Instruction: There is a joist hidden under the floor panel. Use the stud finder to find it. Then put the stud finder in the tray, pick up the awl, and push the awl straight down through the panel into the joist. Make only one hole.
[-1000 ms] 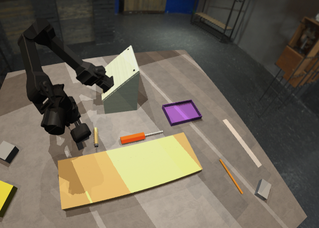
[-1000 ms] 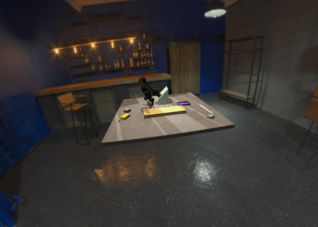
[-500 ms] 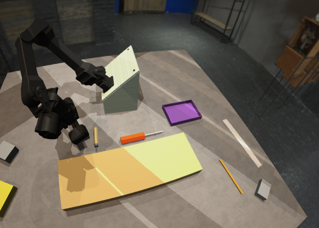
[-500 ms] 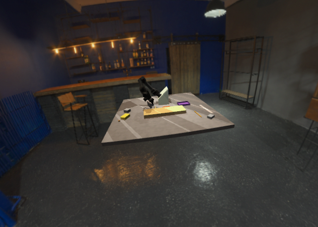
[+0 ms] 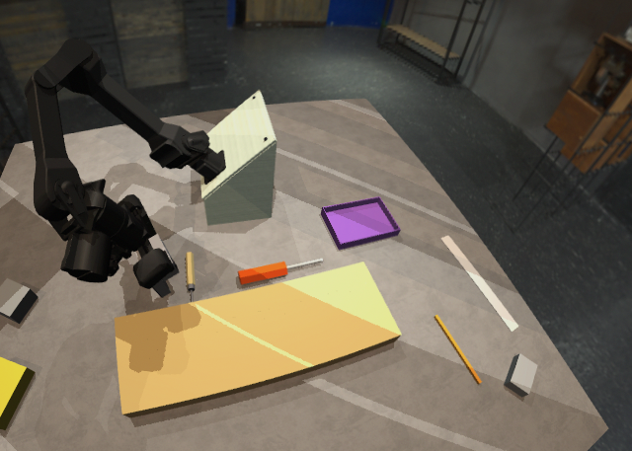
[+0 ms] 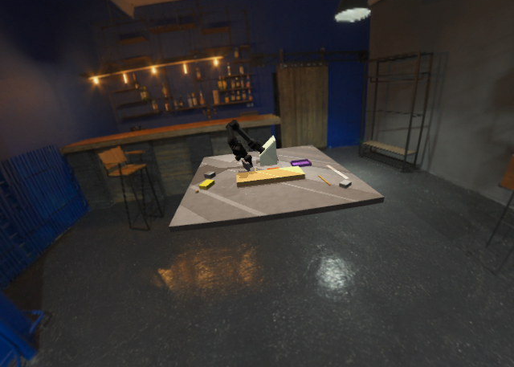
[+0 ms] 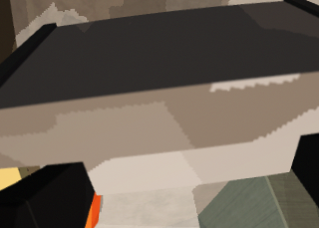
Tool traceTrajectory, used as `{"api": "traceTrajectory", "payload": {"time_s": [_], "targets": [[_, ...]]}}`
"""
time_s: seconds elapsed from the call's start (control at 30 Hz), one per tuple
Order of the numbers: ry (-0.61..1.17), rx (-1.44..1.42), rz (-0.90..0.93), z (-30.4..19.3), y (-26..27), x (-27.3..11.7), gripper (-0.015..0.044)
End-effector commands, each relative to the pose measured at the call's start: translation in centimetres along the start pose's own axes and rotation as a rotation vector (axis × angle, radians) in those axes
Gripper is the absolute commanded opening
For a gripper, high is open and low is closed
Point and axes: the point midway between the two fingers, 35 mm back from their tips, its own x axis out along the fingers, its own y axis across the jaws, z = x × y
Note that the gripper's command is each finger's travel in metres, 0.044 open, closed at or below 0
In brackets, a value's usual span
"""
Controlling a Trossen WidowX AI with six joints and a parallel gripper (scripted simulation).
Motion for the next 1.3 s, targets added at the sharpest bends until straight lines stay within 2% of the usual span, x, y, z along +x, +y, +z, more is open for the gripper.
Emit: {"api": "traceTrajectory", "payload": {"time_s": [0.0, 1.27], "targets": [[0.034, -0.006, 0.002, 0.05, 0.11, -0.07, 0.0000], [0.302, -0.008, 0.003, 0.79, 0.07, 0.00, 0.0000]]}}
